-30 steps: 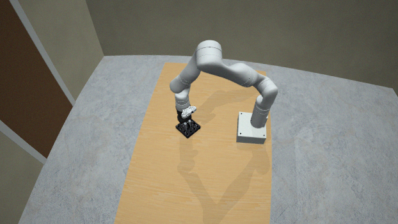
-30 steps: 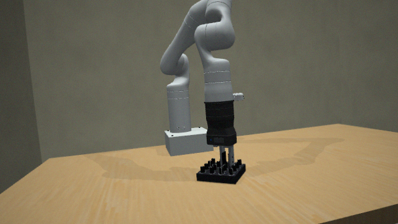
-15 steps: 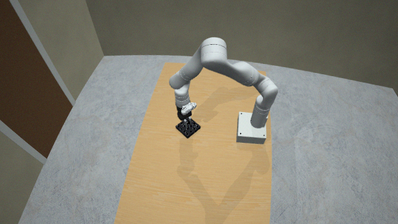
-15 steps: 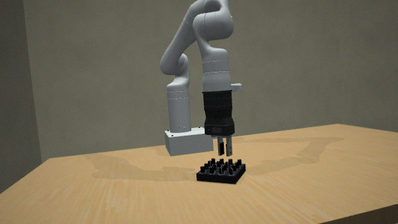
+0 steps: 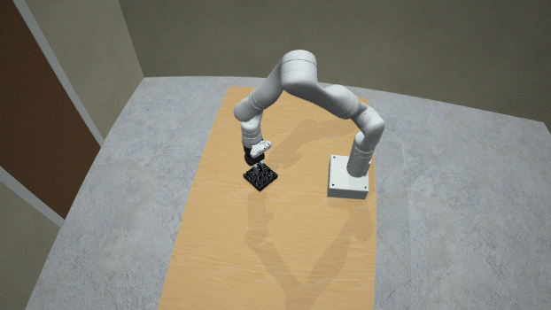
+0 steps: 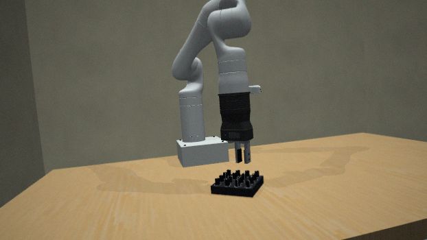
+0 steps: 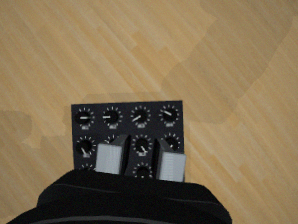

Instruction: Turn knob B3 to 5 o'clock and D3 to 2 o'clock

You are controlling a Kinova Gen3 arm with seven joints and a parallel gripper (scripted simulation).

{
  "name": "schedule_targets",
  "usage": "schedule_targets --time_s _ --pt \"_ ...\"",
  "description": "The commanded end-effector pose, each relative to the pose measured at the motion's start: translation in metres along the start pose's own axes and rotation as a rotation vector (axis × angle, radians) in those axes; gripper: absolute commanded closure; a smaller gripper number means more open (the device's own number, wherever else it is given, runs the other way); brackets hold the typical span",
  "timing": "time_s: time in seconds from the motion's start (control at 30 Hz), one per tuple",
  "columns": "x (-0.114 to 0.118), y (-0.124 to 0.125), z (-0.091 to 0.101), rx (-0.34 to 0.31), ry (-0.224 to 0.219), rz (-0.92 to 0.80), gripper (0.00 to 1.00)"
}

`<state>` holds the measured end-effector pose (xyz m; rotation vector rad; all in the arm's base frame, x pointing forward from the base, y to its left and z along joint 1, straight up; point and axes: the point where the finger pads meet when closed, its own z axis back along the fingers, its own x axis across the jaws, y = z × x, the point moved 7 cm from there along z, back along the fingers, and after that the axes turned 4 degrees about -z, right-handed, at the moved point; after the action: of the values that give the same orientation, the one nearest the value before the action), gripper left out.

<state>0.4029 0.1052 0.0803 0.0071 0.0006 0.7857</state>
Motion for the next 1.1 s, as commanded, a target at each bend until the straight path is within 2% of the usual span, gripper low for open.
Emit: schedule_targets --time_s 0.0,0.1,0.23,0.3,0.37,1.07 --pt "0.000 0.000 0.001 -0.001 -0.002 0.000 0.54" --pt "0.002 -0.004 0.002 0.000 -0.003 0.013 0.54" --pt "0.011 -0.041 0.016 0.000 -0.004 0.129 0.54" --pt "0.011 -0.041 0.016 0.000 -0.004 0.129 0.54" --pt "0.013 -0.052 0.021 -0.001 -0.002 0.161 0.54" --pt "0.013 -0.052 0.021 -0.001 -0.002 0.163 0.54"
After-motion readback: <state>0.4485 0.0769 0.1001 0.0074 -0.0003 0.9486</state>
